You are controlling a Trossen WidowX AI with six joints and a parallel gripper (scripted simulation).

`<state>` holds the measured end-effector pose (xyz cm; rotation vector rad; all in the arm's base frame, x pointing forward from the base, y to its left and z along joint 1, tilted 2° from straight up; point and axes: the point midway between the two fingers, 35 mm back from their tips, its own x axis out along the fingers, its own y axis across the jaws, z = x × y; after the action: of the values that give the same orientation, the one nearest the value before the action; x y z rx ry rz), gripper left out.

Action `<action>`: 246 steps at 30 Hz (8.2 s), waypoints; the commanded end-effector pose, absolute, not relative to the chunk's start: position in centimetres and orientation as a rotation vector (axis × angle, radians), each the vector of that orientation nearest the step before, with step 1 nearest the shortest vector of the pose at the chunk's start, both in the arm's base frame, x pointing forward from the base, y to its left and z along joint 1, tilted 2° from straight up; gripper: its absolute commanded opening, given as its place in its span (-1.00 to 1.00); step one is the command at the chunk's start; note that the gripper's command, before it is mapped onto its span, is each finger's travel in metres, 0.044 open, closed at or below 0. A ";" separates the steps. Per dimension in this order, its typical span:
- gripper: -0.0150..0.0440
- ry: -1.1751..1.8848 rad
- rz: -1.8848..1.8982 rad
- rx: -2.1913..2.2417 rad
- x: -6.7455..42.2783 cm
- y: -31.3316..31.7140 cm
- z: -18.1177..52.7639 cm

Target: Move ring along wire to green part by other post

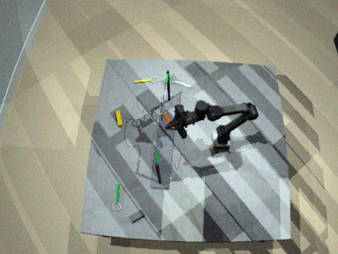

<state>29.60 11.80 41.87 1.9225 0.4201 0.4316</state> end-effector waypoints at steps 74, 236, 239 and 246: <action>-1.00 0.456 0.332 1.551 29.5 12.1 41.4; -1.00 0.488 0.022 0.515 29.6 10.7 38.6; -1.00 0.488 0.012 0.479 29.6 10.6 38.5; -1.00 0.486 -0.012 0.395 29.6 10.4 38.4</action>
<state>29.60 10.52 38.03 0.4369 0.4959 -0.0023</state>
